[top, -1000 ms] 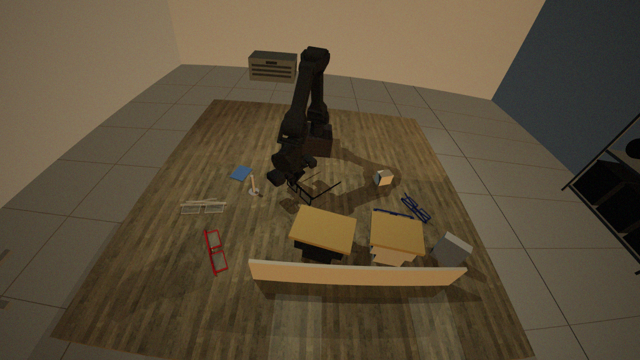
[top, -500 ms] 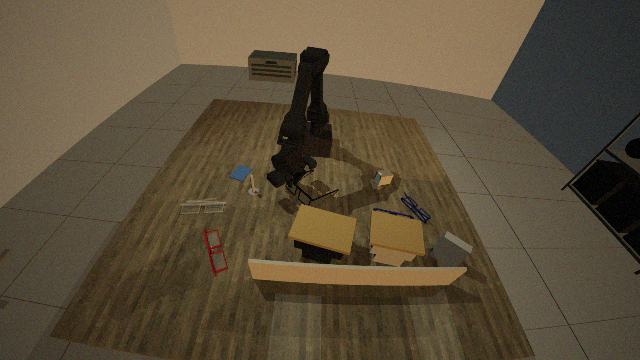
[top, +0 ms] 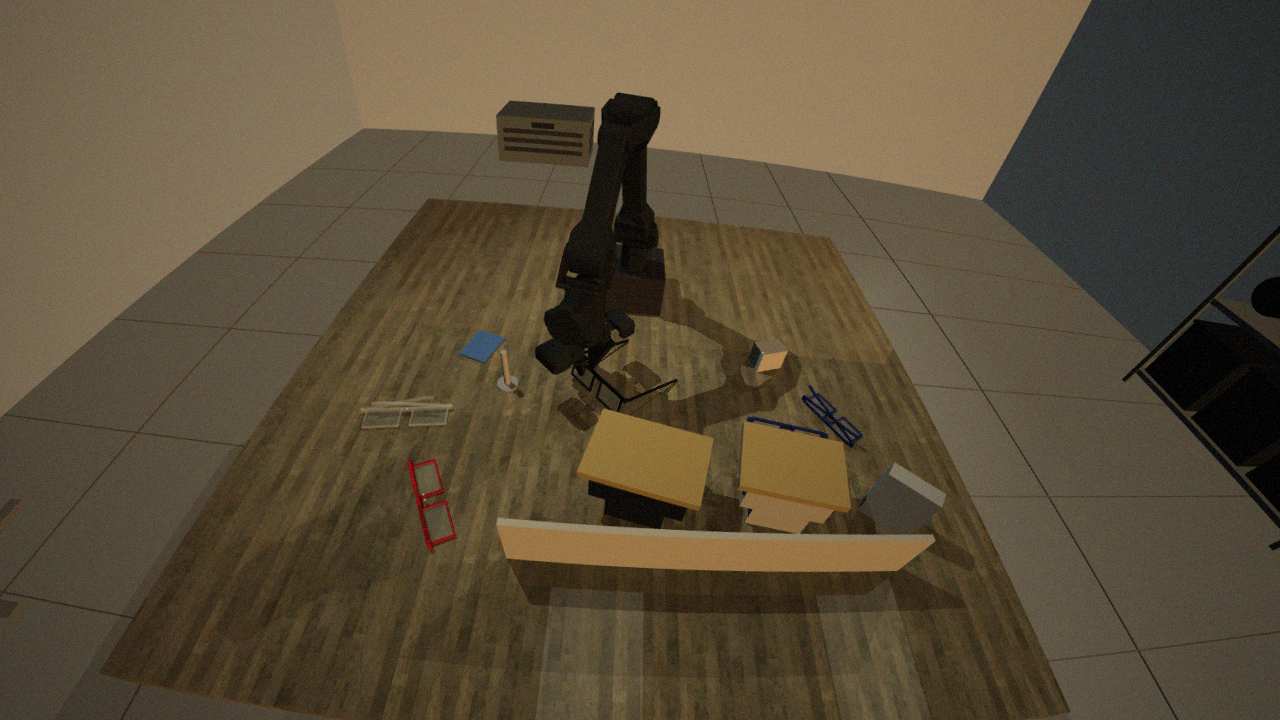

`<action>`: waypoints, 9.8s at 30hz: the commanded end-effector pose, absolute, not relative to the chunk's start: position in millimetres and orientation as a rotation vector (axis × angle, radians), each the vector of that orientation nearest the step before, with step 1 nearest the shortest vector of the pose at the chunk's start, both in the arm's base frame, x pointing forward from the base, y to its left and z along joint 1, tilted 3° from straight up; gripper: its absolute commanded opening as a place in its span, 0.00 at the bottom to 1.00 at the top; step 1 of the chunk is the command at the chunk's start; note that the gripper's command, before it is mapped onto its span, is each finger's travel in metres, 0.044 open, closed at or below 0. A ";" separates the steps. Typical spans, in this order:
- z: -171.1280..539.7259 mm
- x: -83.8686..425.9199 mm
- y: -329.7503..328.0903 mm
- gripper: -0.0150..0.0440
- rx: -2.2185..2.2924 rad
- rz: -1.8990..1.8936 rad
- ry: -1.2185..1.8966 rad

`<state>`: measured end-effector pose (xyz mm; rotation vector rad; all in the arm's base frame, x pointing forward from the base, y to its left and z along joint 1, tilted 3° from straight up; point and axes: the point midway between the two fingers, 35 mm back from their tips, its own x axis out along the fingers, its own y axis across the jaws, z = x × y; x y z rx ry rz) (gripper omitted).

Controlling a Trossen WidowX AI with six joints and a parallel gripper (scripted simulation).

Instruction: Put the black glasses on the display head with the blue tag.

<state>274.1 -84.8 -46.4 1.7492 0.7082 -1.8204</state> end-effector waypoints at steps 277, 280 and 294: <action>5.2 280.5 127.1 0.25 -1.028 0.993 1.303; 1.9 280.3 127.3 0.25 -1.028 0.993 1.303; -1.2 290.9 124.2 0.25 -1.029 0.992 1.303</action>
